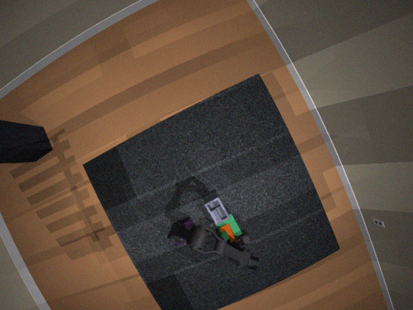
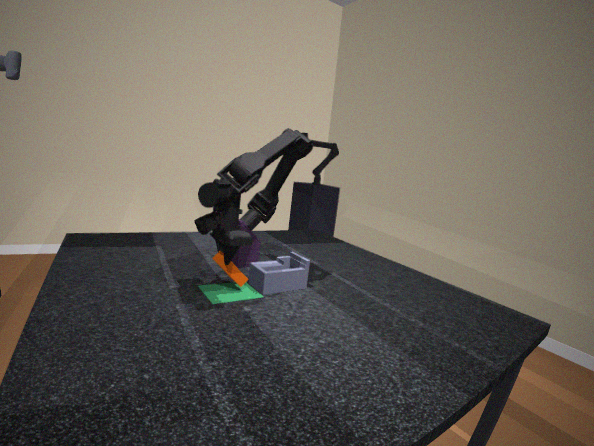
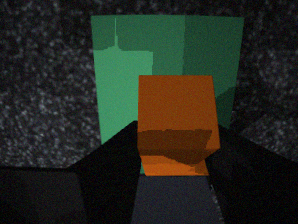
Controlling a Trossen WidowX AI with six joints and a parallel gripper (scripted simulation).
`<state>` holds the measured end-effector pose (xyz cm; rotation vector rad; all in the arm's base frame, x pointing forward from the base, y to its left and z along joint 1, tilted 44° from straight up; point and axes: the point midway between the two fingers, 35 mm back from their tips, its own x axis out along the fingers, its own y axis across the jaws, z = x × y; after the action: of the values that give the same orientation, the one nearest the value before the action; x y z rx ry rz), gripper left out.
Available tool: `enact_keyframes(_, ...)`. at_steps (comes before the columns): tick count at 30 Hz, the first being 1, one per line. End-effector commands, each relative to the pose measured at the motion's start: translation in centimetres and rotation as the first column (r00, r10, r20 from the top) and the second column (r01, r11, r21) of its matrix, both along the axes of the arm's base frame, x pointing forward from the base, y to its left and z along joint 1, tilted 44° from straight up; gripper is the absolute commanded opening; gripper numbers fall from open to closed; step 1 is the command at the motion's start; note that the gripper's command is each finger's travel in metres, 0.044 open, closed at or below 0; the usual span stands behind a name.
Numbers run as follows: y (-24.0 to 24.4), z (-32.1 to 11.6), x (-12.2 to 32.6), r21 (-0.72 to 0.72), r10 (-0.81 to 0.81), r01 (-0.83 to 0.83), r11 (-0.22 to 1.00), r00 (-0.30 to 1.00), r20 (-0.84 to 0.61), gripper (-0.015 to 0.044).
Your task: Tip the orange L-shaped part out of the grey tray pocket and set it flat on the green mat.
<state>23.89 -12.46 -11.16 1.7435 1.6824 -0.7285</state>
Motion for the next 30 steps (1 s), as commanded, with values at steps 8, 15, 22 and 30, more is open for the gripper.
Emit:
enact_keyframes(8,1.16,-1.05,-0.17,0.015,-0.002,0.002,1.0,1.0,-0.011,0.0)
enact_keyframes(15,1.18,-1.08,-0.17,0.015,-0.002,0.002,1.0,1.0,-0.011,0.0)
enact_keyframes(22,1.18,-1.08,-0.17,0.015,-0.002,0.002,1.0,1.0,-0.011,0.0)
enact_keyframes(30,1.06,-0.99,-0.16,0.009,0.003,-0.003,1.0,1.0,-0.008,0.0)
